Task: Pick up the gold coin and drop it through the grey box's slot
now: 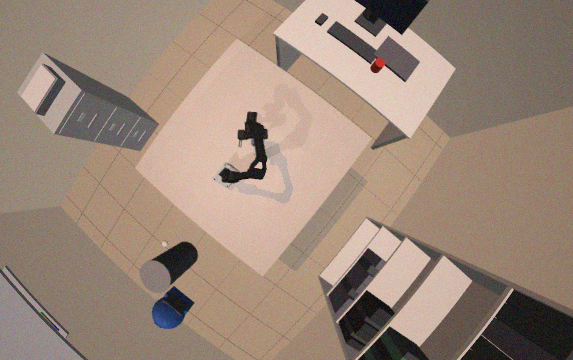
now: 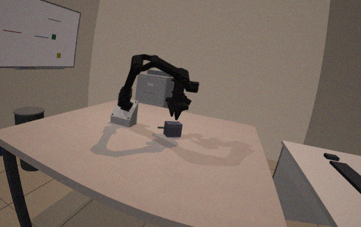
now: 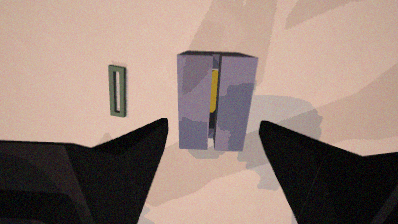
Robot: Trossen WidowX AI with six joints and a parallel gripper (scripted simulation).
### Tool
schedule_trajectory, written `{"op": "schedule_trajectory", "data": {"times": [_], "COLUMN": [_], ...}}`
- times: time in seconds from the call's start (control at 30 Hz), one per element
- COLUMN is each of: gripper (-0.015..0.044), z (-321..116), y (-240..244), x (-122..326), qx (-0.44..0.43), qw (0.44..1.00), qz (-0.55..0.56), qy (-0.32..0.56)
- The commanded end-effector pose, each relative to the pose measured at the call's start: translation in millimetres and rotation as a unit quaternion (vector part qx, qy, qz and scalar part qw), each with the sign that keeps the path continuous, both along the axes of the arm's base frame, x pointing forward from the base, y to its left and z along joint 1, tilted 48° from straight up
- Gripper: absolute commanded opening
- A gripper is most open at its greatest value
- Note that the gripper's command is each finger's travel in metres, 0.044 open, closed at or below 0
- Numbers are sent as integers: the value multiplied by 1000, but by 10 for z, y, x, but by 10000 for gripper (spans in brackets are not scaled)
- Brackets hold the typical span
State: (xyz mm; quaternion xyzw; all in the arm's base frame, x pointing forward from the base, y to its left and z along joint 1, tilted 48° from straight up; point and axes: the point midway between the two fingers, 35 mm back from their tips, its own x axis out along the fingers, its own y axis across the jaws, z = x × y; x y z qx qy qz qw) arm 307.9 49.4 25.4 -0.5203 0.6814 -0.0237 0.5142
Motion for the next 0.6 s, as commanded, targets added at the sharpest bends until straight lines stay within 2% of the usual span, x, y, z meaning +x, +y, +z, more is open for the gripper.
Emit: {"op": "schedule_trajectory", "data": {"times": [0.0, 0.07, 0.17, 0.57], "gripper": [397, 440, 440, 440], "z": [54, 181, 332, 332], "y": [63, 195, 338, 338], "x": [13, -15, -60, -60], "qx": [5, 2, -1, -1], "qw": [1000, 1000, 1000, 1000], "qz": [-1, -1, 0, 0], "qy": [-4, -2, 0, 0]}}
